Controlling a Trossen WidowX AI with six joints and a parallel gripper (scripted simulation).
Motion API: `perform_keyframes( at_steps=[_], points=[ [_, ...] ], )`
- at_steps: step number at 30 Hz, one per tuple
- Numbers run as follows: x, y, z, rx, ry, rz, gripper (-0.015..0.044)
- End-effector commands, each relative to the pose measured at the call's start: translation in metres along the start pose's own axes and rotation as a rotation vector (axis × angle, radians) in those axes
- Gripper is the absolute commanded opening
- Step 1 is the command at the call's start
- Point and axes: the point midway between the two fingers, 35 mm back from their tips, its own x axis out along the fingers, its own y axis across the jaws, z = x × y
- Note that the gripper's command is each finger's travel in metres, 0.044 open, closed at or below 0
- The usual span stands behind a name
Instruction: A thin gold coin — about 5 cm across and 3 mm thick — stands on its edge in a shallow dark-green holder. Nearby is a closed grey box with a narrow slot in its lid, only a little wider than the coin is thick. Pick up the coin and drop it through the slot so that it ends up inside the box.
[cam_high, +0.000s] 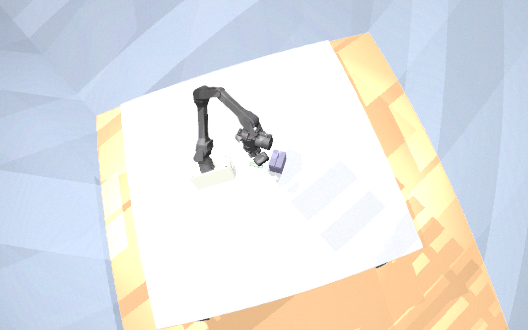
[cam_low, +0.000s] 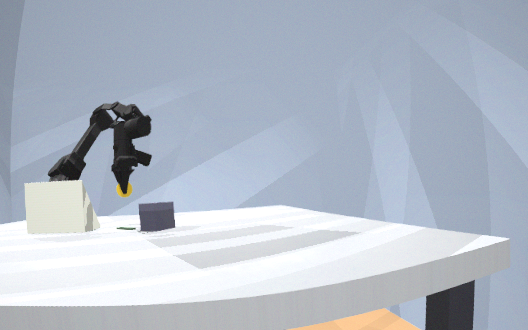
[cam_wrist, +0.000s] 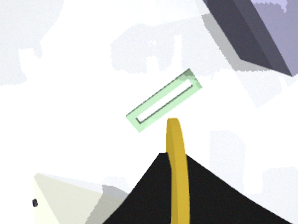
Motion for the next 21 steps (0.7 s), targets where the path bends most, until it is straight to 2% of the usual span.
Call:
perform_keyframes(
  at_steps=[1, 14, 21],
  points=[
    [-0.0005, 0.0011, 0.0016, -0.151, -0.003, 0.001, 0.0],
    [-0.0006, 0.0031, 0.0043, -0.598, -0.003, 0.0, 0.0],
    [-0.0006, 0.0032, 0.0045, -0.622, -0.003, 0.0, 0.0]
  ],
)
